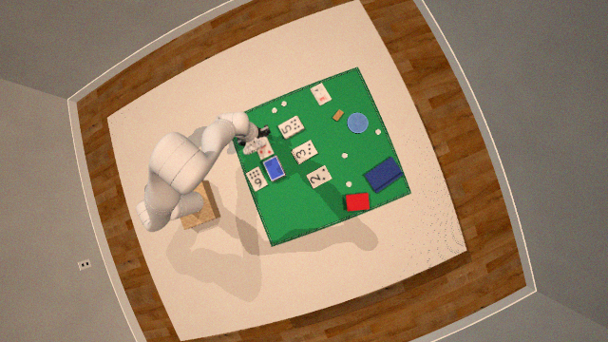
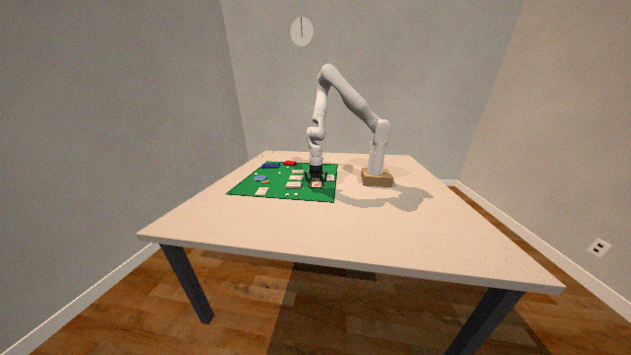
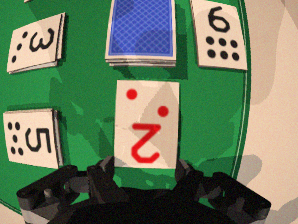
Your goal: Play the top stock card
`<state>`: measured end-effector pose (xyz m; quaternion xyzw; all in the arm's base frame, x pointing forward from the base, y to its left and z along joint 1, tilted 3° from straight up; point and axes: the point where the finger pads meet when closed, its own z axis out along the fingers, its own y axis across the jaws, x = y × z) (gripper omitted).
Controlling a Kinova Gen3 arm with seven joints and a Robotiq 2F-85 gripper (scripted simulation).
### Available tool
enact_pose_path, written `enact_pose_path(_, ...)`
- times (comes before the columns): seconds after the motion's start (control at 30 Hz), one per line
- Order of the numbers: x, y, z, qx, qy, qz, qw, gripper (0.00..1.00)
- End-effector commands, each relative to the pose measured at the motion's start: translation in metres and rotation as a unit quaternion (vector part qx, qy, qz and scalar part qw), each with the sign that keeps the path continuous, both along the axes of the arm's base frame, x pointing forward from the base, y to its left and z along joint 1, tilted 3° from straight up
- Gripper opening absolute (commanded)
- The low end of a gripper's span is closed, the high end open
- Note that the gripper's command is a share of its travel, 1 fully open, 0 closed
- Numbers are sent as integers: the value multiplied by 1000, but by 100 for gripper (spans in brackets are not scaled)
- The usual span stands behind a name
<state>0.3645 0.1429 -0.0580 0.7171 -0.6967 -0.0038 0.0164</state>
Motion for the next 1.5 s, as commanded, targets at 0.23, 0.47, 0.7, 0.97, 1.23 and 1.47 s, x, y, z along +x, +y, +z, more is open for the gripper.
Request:
enact_pose_path(0.23,-3,10,-5,-21,-2,12,1000,71)
enact_pose_path(0.47,-3,10,-6,-27,-2,12,1000,71)
enact_pose_path(0.7,-3,10,-6,-27,-2,12,1000,71)
enact_pose_path(0.97,-3,10,-6,-27,-2,12,1000,71)
enact_pose_path(1.23,-3,10,-6,-27,-2,12,1000,85)
enact_pose_path(1.47,-3,10,-6,-27,-2,12,1000,85)
